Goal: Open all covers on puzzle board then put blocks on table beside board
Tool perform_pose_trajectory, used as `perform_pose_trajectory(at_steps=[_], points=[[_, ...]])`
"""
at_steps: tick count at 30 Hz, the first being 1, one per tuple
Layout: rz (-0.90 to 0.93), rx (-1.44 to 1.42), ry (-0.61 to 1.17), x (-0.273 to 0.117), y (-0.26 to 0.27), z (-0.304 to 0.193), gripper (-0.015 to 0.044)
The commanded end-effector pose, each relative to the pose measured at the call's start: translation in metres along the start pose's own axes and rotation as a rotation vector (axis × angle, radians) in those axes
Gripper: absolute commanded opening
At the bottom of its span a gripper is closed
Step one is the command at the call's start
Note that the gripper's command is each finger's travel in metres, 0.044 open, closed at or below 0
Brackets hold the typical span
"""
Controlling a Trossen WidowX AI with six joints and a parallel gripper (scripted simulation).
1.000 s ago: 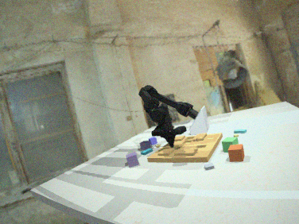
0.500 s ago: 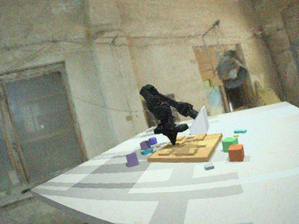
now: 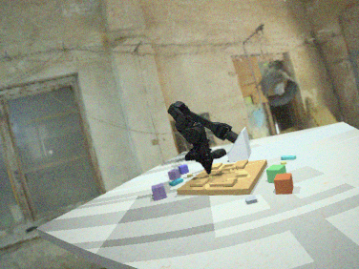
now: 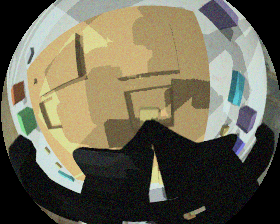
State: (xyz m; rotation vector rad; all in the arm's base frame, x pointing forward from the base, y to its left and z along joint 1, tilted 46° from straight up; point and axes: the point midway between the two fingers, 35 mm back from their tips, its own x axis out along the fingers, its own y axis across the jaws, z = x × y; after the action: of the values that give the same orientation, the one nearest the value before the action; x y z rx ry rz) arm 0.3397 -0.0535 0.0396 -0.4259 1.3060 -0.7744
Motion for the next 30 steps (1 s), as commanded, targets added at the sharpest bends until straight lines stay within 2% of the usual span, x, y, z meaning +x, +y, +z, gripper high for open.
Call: perform_pose_trajectory(at_steps=[1,30], points=[[-0.003,0.007,-0.002,0.000,-0.001,0.000,0.0000],[-0.004,0.007,-0.002,0.012,-0.001,0.001,0.0000]])
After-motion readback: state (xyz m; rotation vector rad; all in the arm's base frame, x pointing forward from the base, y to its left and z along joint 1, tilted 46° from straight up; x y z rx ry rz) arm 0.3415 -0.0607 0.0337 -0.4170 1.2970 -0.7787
